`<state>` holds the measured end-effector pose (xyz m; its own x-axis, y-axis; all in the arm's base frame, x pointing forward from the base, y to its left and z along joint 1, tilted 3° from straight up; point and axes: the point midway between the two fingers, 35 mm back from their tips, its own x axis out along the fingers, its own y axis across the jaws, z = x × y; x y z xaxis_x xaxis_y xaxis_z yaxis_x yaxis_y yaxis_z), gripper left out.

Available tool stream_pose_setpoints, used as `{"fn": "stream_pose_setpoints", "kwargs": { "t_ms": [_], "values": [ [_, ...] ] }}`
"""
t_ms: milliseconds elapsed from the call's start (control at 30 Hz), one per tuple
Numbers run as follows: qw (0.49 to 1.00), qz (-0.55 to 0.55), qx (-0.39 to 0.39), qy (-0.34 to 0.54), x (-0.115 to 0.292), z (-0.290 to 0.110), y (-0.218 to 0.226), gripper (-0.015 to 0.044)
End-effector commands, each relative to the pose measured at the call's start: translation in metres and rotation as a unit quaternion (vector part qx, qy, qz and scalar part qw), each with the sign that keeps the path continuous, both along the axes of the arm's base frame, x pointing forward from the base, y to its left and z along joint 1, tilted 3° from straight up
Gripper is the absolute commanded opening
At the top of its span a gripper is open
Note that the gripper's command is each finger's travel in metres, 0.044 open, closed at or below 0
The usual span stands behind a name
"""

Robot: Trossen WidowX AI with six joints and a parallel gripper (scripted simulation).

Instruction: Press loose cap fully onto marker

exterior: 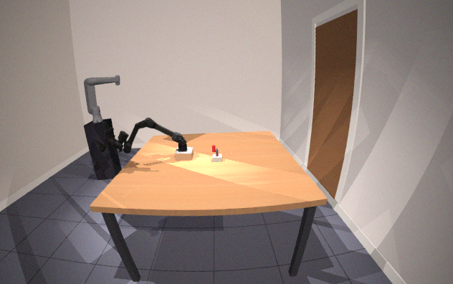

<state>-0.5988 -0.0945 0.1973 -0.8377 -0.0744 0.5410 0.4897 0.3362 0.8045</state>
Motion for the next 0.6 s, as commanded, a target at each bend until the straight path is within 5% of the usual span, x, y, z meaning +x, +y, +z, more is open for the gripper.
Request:
{"fn": "stream_pose_setpoints", "kwargs": {
  "t_ms": [0, 167, 567],
  "values": [
    [1.0, 0.002, 0.0, -0.002, 0.0, 0.0, -0.003, 0.0374],
    [0.997, 0.067, 0.013, -0.041, 0.012, -0.002, -0.082, 0.0243],
    [0.969, 0.213, 0.08, -0.096, 0.092, 0.001, -0.253, 0.0243]
  ]
}}
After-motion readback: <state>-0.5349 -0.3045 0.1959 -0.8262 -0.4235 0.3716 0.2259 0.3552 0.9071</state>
